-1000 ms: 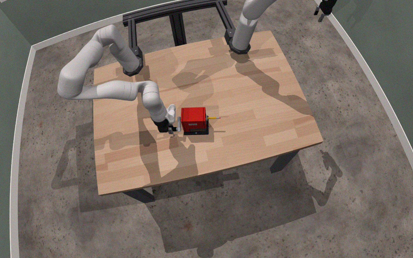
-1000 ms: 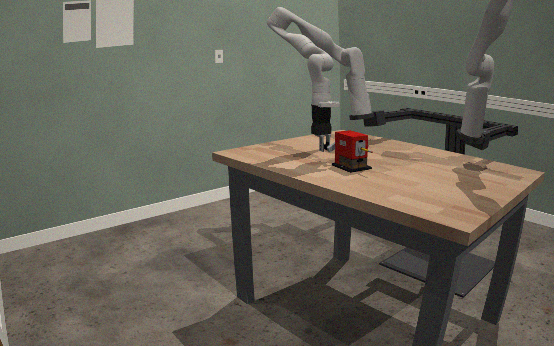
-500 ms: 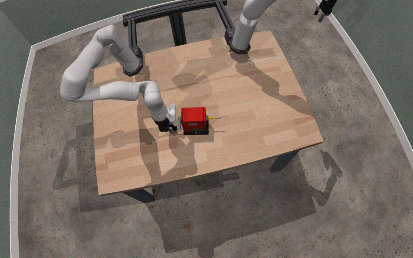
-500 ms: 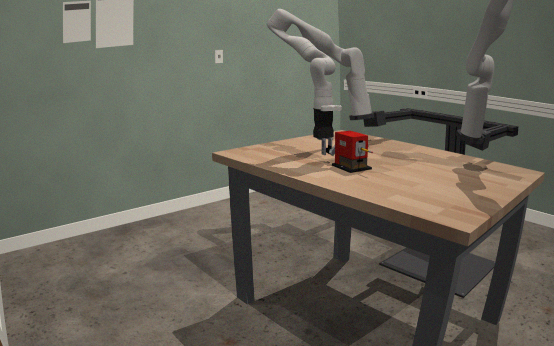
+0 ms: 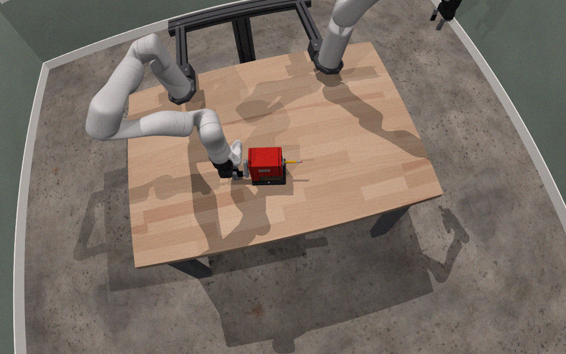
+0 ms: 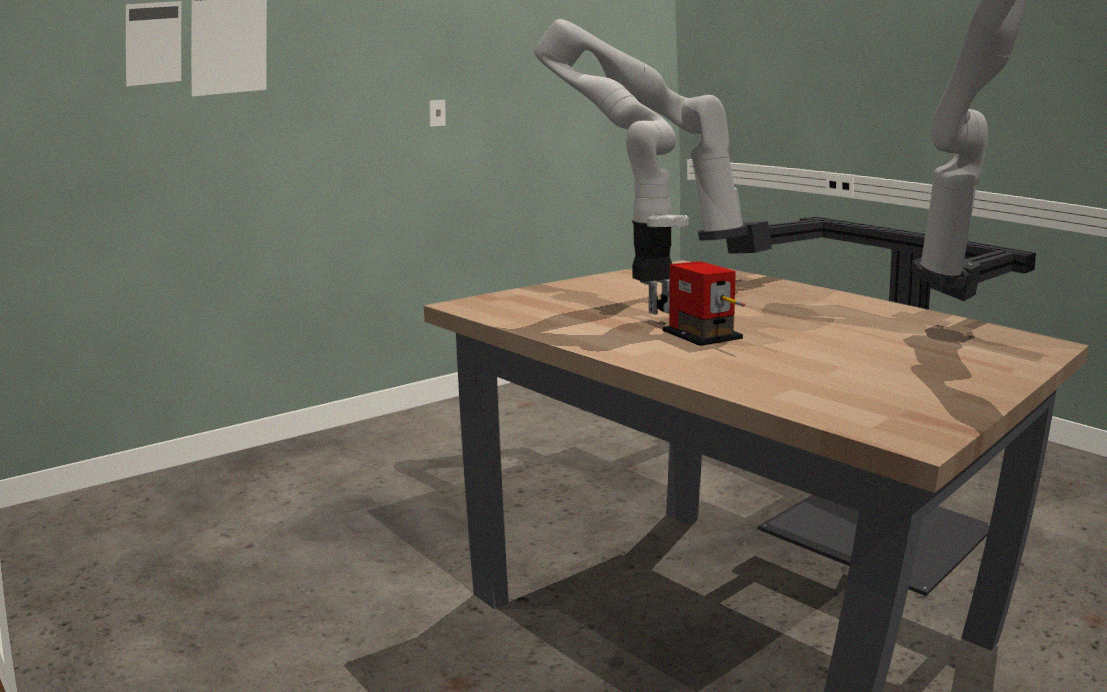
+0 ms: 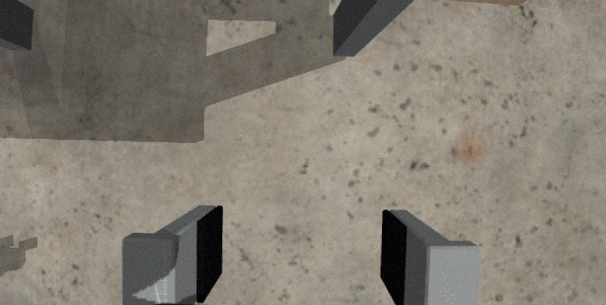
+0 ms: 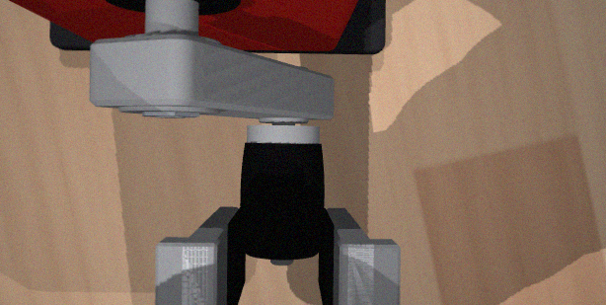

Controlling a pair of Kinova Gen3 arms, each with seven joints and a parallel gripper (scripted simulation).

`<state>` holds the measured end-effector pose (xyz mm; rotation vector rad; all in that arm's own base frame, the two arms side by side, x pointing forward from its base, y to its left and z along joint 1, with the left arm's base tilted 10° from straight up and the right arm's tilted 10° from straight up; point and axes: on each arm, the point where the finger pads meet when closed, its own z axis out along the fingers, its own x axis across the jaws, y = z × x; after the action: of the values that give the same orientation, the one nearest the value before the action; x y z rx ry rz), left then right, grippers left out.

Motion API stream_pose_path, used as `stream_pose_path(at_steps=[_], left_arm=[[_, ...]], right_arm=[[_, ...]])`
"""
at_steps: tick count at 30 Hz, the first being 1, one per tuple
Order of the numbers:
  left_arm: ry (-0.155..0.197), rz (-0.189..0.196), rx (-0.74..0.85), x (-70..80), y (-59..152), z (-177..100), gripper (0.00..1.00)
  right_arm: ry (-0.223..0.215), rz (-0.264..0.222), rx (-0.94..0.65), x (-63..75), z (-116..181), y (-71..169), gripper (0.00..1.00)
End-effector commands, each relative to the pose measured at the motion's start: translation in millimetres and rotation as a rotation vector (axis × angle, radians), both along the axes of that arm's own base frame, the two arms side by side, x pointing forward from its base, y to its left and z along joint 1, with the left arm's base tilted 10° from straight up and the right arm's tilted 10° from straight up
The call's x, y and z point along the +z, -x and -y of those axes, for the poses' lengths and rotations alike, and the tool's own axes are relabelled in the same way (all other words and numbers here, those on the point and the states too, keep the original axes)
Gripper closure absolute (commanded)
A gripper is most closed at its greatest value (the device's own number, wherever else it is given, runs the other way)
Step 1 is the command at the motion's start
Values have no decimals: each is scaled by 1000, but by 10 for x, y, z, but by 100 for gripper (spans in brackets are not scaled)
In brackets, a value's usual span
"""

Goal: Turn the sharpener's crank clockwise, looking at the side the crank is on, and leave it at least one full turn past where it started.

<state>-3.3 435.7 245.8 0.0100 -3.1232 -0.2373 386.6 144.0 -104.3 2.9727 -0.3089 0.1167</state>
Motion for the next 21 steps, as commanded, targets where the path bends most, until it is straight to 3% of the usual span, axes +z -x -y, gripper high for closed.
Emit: stream_pose_path(at_steps=[1,21], left_arm=[[-2,0,0,8,2,-3,0],[-2,0,0,8,2,-3,0]], right_arm=[[-1,1,1,-10,-9,27,100],[-1,1,1,-60,-51,256,100]])
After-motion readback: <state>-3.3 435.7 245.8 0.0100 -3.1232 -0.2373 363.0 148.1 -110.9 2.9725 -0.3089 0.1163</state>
